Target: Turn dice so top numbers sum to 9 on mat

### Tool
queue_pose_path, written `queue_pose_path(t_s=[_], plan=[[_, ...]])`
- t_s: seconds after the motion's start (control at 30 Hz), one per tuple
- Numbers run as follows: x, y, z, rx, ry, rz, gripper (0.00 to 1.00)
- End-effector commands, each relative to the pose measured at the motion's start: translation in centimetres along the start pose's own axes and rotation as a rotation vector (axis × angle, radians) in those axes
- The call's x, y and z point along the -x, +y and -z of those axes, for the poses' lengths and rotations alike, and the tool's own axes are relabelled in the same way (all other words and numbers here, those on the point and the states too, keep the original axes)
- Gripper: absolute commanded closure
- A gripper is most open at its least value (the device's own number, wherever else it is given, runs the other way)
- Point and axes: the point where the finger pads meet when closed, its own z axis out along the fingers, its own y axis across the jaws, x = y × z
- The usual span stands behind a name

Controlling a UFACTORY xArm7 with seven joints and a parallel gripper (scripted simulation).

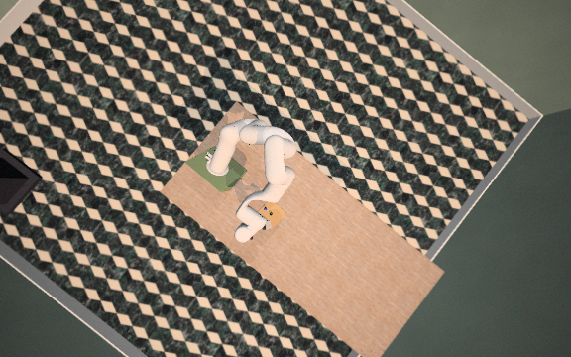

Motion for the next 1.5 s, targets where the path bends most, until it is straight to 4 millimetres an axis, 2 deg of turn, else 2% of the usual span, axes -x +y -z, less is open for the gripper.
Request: queue_pose_path(t_s=[0.0,0.2,0.23,1.47], plan=[[1.31,0.16,-0.10,0.008,0.012,0.121,0.00],[2.01,0.12,-0.28,0.007,0.013,0.179,0.00],[2.01,0.12,-0.28,0.007,0.013,0.179,0.69],[2.01,0.12,-0.30,0.007,0.013,0.179,0.69]])
